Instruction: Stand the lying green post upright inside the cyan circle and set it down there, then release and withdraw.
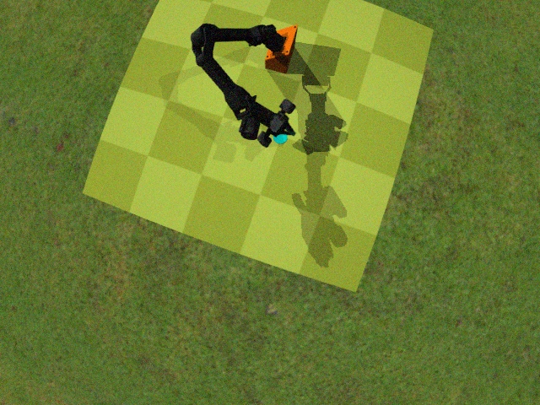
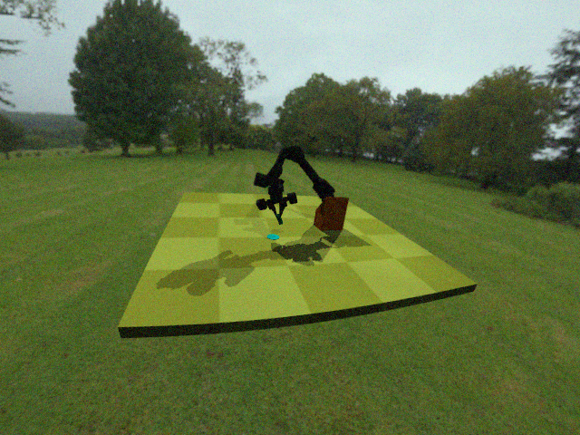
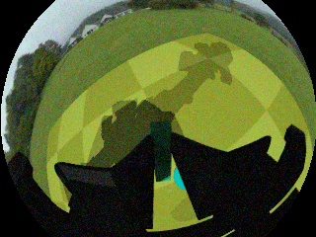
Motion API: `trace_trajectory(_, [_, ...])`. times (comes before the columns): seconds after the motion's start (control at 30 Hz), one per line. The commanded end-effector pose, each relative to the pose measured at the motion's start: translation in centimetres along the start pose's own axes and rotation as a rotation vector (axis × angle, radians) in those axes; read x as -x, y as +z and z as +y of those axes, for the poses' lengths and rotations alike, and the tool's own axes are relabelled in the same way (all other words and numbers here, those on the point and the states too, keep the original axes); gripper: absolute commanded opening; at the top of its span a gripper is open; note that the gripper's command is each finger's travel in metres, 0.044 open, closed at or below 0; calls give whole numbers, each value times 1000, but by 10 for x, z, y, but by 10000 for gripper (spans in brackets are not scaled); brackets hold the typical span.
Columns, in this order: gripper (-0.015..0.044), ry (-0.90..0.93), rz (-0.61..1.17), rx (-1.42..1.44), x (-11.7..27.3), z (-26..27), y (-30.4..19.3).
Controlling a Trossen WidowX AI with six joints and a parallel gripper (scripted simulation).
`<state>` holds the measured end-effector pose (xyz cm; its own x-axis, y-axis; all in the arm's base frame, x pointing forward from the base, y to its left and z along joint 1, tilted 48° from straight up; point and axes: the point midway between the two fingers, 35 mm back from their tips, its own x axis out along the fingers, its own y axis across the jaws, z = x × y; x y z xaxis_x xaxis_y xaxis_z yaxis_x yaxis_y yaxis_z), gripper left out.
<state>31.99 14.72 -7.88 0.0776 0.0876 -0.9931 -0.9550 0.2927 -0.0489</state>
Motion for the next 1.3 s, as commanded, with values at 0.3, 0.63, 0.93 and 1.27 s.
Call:
trace_trajectory(0.3, [23,-4,-93,26,3,0,-1])
trace_trajectory(0.63, [23,-15,-165,47,7,-1,-1])
trace_trajectory(0.93, [23,-29,-230,68,11,-1,-1])
trace_trajectory(1.27, [23,-49,-300,95,16,-2,-2])
